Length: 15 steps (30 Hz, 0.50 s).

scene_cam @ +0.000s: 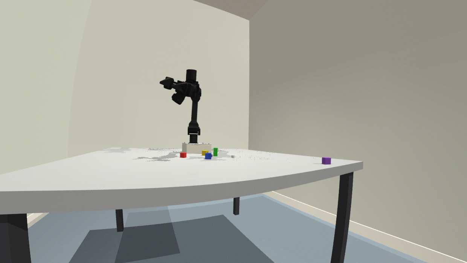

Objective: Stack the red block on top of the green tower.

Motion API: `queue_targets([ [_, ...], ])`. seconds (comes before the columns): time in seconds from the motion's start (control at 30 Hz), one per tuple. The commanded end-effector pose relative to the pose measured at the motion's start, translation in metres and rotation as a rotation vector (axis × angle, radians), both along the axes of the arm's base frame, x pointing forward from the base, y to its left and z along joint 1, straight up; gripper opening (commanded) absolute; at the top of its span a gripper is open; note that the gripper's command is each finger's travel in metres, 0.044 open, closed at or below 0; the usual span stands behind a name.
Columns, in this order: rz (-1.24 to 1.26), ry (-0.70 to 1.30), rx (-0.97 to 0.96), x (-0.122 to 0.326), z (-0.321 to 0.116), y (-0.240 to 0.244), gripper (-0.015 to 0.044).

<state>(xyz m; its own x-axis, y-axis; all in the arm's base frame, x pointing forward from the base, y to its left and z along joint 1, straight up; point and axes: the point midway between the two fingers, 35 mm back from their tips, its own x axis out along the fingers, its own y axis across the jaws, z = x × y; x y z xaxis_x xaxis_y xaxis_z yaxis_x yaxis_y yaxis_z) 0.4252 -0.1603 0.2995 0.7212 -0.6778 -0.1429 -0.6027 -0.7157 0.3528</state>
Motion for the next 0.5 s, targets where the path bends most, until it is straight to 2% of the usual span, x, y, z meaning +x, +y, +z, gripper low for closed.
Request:
queue_targets([
  [0.0, 0.003, 0.01, -0.005, 0.0, -0.001, 0.0, 0.0426],
  [0.03, 0.011, 0.038, -0.019, 0.001, -0.004, 0.0, 0.044],
  [0.47, 0.324, 0.74, -0.376, 0.007, -0.082, 0.012, 0.044],
])
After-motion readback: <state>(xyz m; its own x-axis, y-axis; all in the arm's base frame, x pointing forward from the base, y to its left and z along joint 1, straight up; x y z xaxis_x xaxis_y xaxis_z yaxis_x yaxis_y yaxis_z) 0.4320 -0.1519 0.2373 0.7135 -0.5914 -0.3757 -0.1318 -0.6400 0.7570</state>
